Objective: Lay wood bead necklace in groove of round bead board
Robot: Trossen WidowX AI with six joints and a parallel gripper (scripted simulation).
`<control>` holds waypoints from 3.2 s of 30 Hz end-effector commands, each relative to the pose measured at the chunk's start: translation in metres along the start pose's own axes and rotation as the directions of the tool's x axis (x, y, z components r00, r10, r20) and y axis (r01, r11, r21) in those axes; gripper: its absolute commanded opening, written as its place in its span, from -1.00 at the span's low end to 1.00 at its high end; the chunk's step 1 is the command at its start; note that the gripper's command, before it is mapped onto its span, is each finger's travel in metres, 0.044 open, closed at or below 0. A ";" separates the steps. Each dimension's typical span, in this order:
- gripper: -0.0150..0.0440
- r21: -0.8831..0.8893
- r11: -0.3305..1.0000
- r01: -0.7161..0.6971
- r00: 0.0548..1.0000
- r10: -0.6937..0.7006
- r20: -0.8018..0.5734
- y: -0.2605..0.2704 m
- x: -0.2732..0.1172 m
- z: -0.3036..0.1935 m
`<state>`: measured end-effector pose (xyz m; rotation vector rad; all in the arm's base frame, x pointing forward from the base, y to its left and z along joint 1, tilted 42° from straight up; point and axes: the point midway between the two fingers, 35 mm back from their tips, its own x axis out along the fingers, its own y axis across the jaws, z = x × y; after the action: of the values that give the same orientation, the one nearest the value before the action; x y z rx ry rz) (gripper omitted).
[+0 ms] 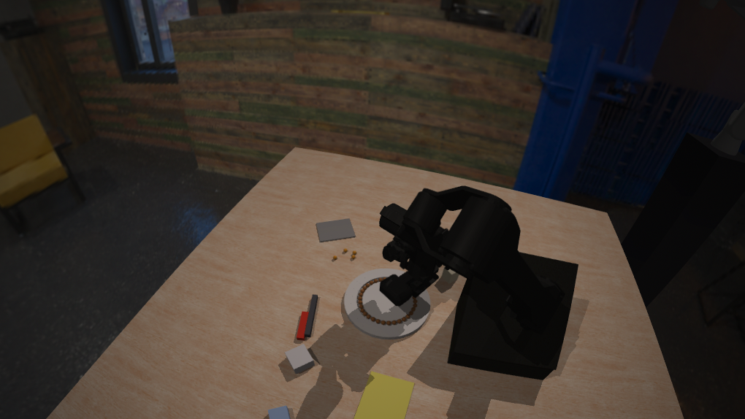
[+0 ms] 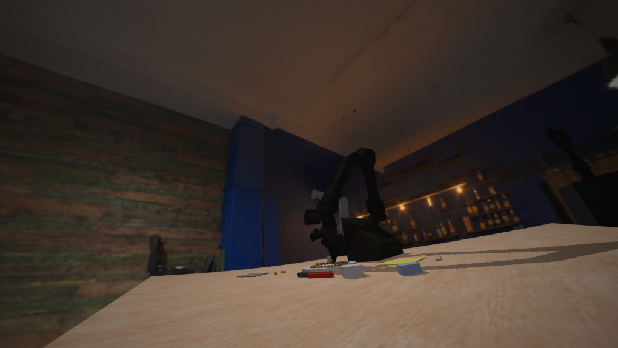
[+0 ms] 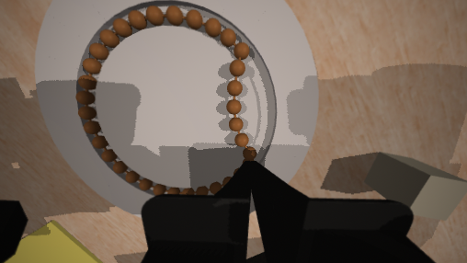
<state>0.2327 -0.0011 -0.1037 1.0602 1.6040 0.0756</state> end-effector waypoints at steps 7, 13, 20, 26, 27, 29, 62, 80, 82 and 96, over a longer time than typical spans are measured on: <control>0.13 0.000 1.000 0.000 1.000 0.000 0.000 0.000 0.000 0.000; 0.67 0.000 1.000 0.000 1.000 0.000 0.000 0.000 0.000 0.000; 1.00 0.006 1.000 -0.002 1.000 0.002 -0.006 0.000 -0.007 -0.001; 1.00 0.006 1.000 -0.002 1.000 0.002 -0.006 0.000 -0.007 -0.001; 1.00 0.006 1.000 -0.002 1.000 0.002 -0.006 0.000 -0.007 -0.001; 1.00 0.006 1.000 -0.002 1.000 0.002 -0.006 0.000 -0.007 -0.001; -0.08 -0.313 0.950 0.002 1.000 0.000 0.006 0.005 -0.028 0.014; -0.08 -0.309 0.951 -0.004 1.000 0.002 -0.005 0.005 0.001 0.011; -0.08 -0.308 0.951 -0.004 1.000 0.002 -0.006 0.005 0.003 0.010; -0.49 -0.314 0.949 0.000 1.000 0.000 -0.001 0.005 0.001 0.012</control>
<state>0.2448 -0.0030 -0.1063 0.8123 1.5321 0.3215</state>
